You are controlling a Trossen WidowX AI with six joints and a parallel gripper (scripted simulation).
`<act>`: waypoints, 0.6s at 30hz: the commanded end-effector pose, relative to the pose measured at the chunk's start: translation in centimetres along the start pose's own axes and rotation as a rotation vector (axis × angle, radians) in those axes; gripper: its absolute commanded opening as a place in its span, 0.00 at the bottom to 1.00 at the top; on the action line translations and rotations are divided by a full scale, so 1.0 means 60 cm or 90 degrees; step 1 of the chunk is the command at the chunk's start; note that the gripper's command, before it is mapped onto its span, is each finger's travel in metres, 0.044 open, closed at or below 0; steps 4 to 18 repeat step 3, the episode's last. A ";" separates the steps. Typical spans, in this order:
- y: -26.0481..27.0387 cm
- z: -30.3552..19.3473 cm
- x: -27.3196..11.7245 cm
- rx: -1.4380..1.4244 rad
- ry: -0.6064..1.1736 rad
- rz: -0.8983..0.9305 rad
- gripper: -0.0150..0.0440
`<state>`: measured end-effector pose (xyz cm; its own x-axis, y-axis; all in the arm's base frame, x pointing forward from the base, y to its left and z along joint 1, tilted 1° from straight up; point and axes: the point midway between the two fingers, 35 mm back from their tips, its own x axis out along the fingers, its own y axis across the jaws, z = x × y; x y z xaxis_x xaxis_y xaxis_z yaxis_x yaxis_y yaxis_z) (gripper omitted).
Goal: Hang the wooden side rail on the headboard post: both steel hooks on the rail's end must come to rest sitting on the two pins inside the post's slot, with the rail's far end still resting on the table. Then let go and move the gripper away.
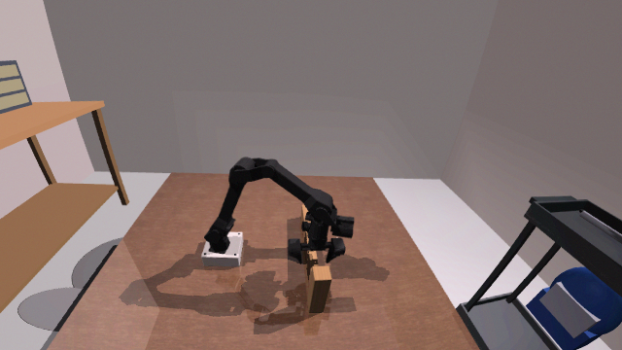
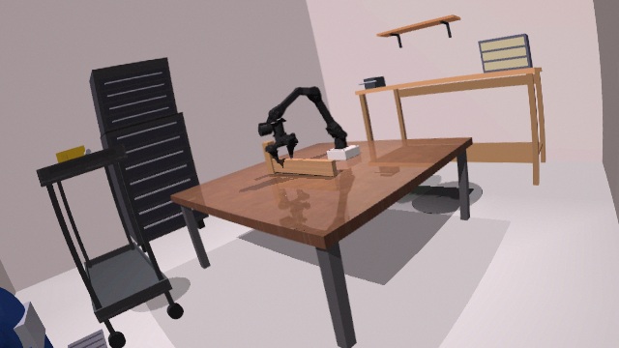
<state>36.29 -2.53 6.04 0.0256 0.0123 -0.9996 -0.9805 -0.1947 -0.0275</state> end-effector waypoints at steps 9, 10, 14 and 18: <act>0.000 0.000 0.001 -0.001 0.000 0.001 1.00; 0.000 0.000 0.001 -0.001 0.000 0.001 1.00; 0.000 0.000 0.001 -0.001 0.000 0.001 1.00; 0.000 0.000 0.001 -0.001 0.000 0.001 1.00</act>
